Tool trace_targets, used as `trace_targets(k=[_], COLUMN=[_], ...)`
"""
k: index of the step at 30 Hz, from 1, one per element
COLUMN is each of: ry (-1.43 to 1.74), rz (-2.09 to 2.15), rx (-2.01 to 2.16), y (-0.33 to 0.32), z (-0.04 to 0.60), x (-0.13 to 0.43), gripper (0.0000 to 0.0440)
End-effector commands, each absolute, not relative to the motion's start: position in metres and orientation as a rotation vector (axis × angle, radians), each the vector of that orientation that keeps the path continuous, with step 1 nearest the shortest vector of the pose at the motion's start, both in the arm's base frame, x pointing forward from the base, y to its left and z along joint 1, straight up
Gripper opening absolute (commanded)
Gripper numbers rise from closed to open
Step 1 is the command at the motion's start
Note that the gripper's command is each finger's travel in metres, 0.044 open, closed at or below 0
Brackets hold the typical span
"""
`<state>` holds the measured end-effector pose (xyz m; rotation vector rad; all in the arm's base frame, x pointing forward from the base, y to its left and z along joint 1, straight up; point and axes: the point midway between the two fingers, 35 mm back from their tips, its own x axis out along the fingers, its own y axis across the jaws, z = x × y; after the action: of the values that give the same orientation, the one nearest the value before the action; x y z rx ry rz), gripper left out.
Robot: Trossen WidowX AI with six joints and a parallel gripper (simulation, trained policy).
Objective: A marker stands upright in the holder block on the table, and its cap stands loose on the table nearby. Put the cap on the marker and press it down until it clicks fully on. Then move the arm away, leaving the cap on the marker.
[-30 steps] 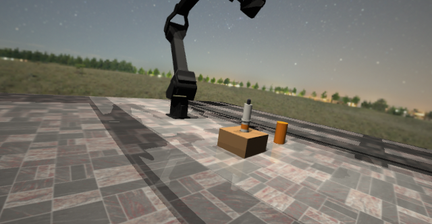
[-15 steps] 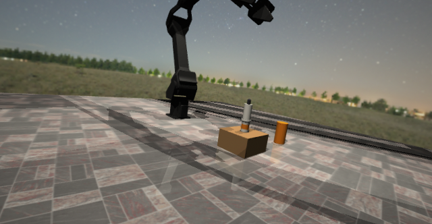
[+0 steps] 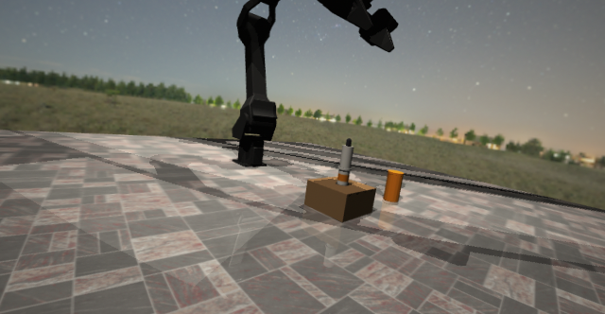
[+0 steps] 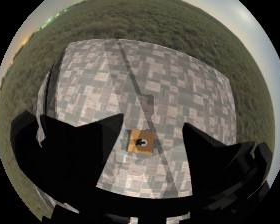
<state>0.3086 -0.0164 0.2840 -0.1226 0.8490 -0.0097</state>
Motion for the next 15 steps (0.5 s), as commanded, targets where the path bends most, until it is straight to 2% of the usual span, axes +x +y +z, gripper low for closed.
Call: trace_targets(k=[1,15], ry=[0.876,1.0], rz=[-0.008,0.024], rx=[-0.119,-0.118], y=[-0.014,0.001], z=[0.28,0.252], x=[0.313,0.331], gripper=[0.0319,0.0319])
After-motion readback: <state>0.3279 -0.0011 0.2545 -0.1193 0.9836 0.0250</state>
